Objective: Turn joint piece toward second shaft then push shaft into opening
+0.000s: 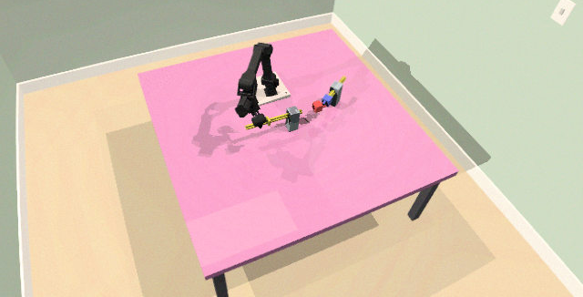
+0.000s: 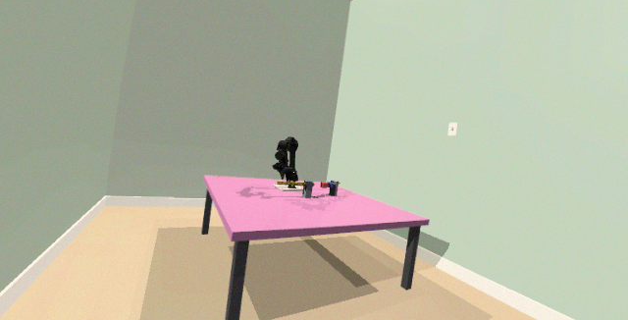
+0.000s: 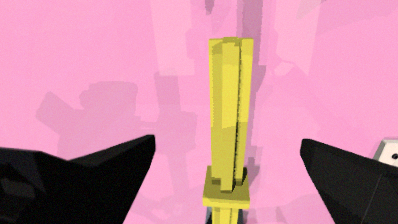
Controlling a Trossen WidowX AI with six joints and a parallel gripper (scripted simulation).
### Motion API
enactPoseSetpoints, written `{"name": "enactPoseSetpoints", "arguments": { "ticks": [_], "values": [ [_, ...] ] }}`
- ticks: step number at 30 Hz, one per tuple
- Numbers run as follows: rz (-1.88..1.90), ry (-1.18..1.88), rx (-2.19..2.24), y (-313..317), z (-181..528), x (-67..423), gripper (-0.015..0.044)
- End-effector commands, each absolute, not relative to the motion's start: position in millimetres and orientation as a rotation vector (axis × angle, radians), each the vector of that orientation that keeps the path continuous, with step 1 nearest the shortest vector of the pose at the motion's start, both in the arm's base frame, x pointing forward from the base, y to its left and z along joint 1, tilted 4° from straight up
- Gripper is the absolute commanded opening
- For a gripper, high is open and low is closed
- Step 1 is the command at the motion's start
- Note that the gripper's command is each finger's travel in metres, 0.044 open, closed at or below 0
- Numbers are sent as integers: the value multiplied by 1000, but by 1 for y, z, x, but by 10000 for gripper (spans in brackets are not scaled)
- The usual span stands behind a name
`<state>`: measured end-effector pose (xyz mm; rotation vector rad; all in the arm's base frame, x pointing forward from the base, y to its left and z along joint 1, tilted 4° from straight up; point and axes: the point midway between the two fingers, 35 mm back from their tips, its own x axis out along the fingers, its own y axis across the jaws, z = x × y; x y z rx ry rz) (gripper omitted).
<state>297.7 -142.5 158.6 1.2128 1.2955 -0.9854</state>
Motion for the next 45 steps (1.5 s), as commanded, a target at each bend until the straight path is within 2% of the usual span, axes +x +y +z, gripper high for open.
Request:
{"name": "enactPoseSetpoints", "arguments": {
  "ticks": [1, 31, 43, 45],
  "values": [
    [-1054, 1237, 1111, -141, 146, 298, 440],
    [-1096, 1197, 1047, -142, 106, 301, 440],
    [-1096, 1197, 1047, -142, 106, 301, 125],
    [-1096, 1197, 1047, -142, 106, 301, 102]
  ]
}}
